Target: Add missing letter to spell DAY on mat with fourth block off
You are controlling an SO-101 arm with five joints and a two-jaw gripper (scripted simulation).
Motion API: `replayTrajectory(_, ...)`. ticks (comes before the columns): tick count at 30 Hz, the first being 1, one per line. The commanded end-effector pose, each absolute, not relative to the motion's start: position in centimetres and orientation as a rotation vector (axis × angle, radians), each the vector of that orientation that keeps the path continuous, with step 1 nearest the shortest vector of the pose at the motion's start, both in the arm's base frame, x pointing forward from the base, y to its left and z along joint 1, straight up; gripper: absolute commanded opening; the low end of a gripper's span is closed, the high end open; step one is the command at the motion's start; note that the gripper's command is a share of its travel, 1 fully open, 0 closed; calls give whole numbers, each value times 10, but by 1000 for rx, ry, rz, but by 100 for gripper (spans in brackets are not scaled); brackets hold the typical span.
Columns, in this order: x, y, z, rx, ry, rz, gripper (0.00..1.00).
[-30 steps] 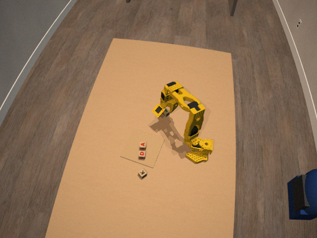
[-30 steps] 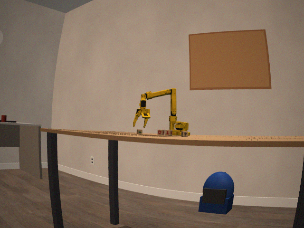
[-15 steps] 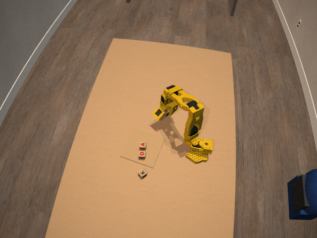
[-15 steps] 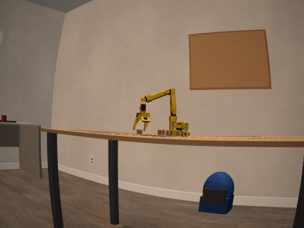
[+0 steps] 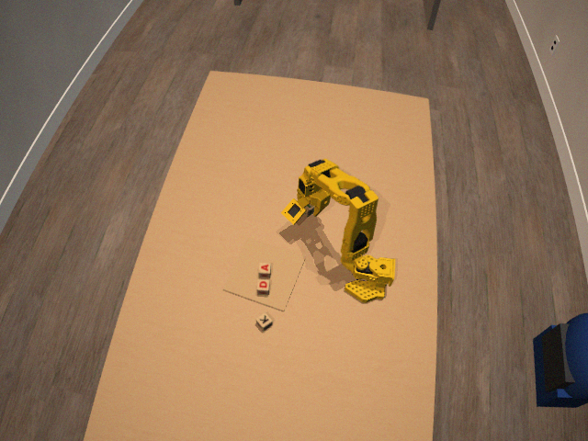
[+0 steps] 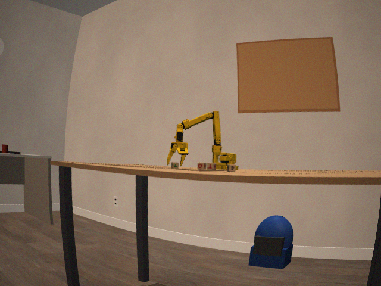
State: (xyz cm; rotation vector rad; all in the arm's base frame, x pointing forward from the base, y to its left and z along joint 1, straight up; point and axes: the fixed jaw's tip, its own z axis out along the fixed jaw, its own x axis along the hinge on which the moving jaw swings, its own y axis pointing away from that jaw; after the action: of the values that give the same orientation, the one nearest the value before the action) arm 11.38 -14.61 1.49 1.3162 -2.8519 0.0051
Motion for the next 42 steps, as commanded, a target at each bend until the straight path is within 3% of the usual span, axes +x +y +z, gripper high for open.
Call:
replayTrajectory(1, 123, -155, 27, 1324, -2870, 137, 32)
replayTrajectory(42, 131, -162, 27, 1324, -2871, 137, 13)
